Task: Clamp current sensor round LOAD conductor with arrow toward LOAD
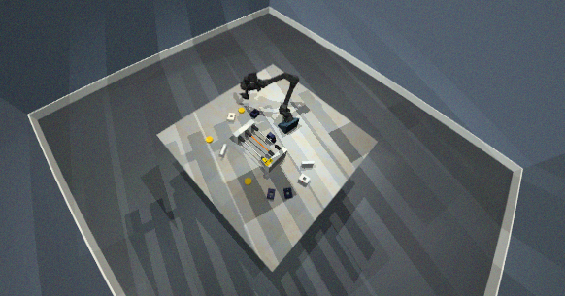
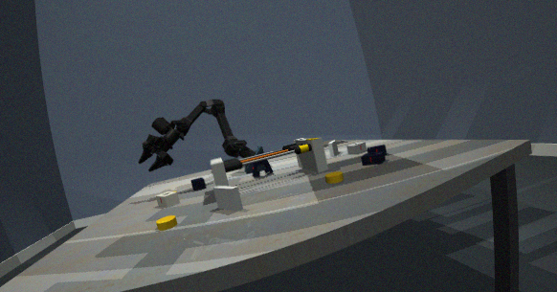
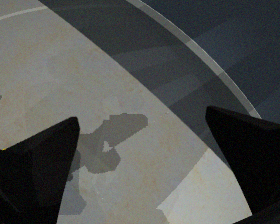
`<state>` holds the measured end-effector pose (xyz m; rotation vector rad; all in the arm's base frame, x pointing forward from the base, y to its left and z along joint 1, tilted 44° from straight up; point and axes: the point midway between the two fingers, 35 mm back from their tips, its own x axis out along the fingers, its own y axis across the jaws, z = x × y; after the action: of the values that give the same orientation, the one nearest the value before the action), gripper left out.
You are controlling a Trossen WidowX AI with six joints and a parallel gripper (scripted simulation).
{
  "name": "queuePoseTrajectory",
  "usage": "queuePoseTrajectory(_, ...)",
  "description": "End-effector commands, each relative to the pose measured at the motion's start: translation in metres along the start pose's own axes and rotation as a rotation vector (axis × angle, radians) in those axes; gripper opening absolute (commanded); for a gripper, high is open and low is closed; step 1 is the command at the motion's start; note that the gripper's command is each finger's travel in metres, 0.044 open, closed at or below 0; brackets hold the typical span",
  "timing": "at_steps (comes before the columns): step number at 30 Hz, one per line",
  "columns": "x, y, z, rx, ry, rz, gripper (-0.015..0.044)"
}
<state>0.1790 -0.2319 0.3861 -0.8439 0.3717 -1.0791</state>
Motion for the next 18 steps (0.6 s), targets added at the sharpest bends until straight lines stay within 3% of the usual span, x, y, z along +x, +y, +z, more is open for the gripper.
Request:
queuePoseTrajectory(1,-0.011,0.046,0.035,0.215,-0.143,0.174,0.044)
queuePoseTrajectory(7,-0.056,0.116,0.092,0.536,-0.328,0.528,0.044)
queuePoseTrajectory(14,-0.142,0.177,0.141,0.847,-0.413,1.01,0.044)
queuePoseTrajectory(18,-0.151,0.181,0.144,0.872,-0.414,1.059,0.044)
